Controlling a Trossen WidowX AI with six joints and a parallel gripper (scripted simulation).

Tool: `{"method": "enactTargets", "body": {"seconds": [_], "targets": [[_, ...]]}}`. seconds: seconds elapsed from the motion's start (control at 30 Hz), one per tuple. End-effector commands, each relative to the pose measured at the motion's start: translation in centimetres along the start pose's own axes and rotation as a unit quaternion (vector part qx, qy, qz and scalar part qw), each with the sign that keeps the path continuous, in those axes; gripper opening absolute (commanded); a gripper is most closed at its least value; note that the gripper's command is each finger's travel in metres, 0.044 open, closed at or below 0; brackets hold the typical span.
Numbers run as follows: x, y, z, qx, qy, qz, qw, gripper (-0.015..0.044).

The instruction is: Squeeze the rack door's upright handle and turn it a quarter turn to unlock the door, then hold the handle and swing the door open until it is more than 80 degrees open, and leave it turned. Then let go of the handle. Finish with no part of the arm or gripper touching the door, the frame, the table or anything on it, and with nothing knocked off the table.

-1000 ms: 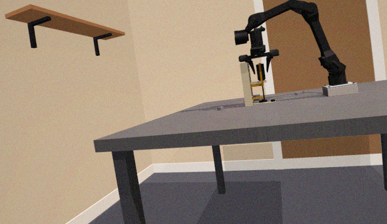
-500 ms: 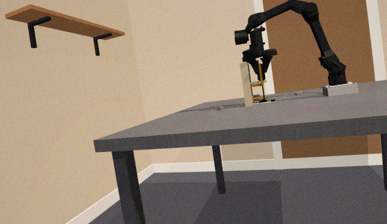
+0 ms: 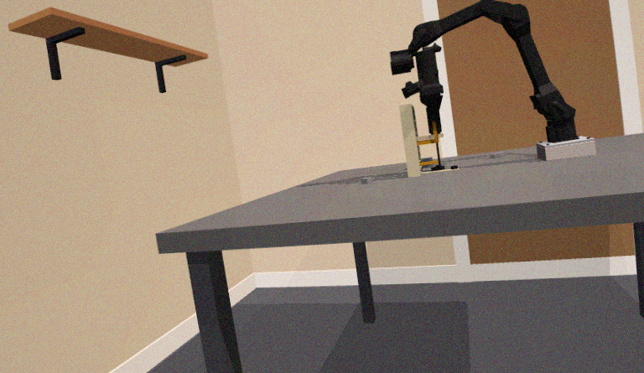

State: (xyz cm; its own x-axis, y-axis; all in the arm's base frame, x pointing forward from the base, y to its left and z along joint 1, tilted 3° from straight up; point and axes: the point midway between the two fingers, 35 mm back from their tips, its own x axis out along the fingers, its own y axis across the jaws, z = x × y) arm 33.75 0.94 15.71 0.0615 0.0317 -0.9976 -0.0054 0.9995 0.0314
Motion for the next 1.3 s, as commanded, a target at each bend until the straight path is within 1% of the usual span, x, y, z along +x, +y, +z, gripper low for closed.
{"method": "enactTargets", "body": {"seconds": [0.0,0.23,0.47,0.7,1.0,1.07,1.27], "targets": [[-0.01,-0.01,0.04,0.133,-0.001,0.000,0.991,0.0282],[0.00,-0.01,0.04,0.302,-0.001,0.000,0.953,0.0282],[0.00,-0.01,0.04,0.462,-0.001,0.001,0.887,0.0282],[0.00,-0.01,0.04,0.608,-0.001,0.001,0.794,0.0282],[0.00,-0.01,0.04,0.765,-0.001,0.001,0.643,0.0282],[0.00,-0.01,0.04,0.776,-0.001,0.001,0.631,0.0282],[0.00,-0.01,0.04,0.776,-0.001,0.001,0.631,0.0282]]}}
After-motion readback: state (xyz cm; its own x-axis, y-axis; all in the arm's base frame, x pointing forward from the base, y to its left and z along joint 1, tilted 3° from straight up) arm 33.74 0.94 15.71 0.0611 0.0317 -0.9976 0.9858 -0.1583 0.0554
